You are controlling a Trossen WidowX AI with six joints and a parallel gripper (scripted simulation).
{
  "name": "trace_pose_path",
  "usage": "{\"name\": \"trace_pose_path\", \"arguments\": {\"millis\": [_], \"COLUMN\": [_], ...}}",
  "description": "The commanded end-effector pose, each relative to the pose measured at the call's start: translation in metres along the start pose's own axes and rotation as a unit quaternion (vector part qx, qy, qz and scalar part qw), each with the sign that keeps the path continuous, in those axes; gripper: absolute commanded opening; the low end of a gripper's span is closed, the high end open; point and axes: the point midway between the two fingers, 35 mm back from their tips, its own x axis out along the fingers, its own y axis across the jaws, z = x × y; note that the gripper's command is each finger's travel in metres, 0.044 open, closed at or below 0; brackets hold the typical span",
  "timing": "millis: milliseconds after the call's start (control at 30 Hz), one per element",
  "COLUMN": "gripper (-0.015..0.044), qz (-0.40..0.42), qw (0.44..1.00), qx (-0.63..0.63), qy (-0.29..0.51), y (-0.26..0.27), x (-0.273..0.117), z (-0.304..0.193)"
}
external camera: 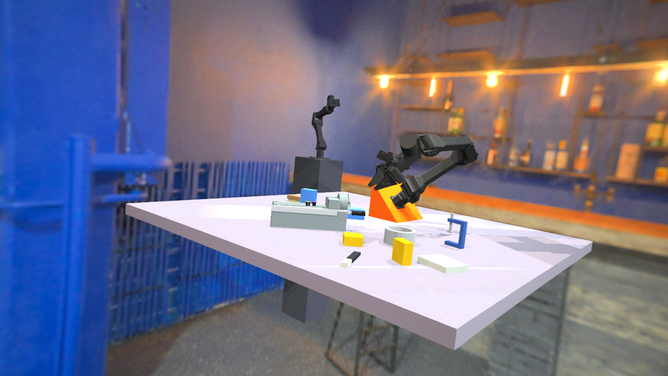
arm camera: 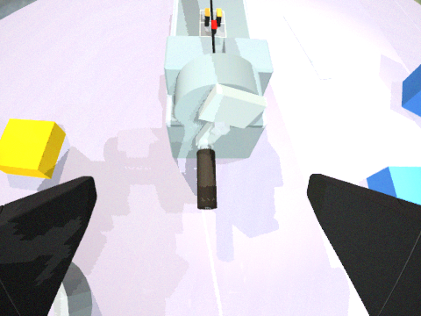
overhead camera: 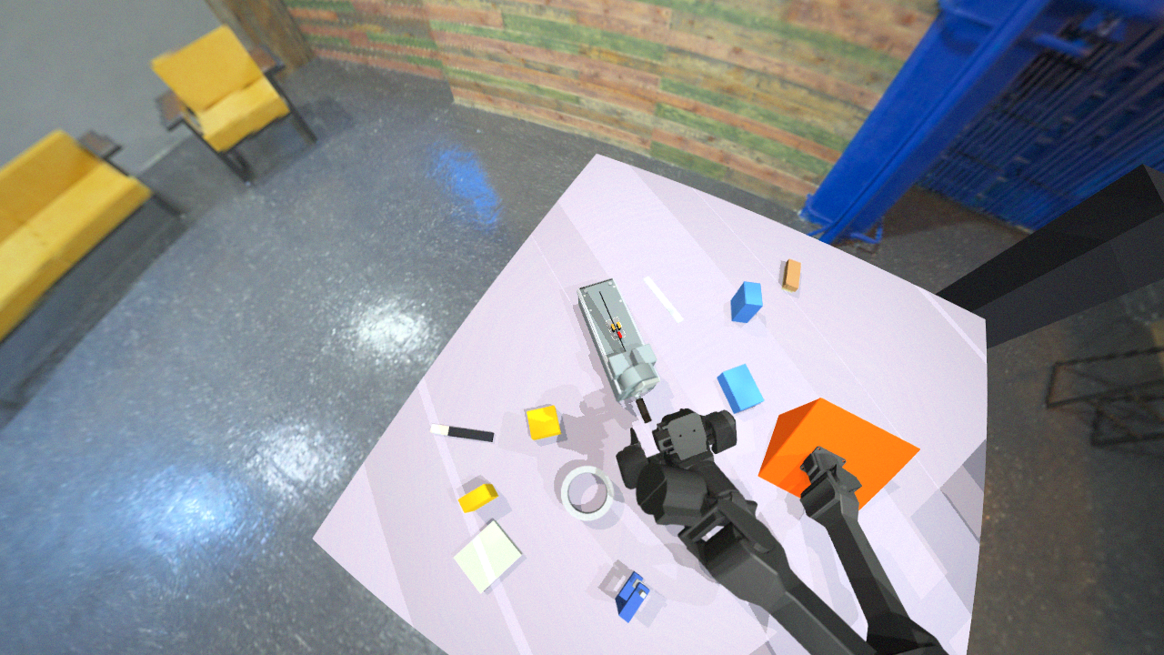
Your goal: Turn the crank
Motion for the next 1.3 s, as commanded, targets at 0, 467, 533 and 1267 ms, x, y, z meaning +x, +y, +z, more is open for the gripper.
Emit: {"name": "trace_pose_path", "arguments": {"millis": [0,467,533,1267], "gripper": [0.0440,0.0440,0.0440,0.0440], "qz": [-0.005,-0.002,0.000,0.003], "qw": [1.000,1.000,1.000,1.000], "qx": [0.003,0.004,0.004,0.005], "qy": [0.001,0.001,0.001,0.000], "y": [-0.001,-0.001,-0.002,-0.004], "x": [0.016,0.063,0.068,0.095], "z": [-0.012,-0.064,-0.072,-0.076]}}
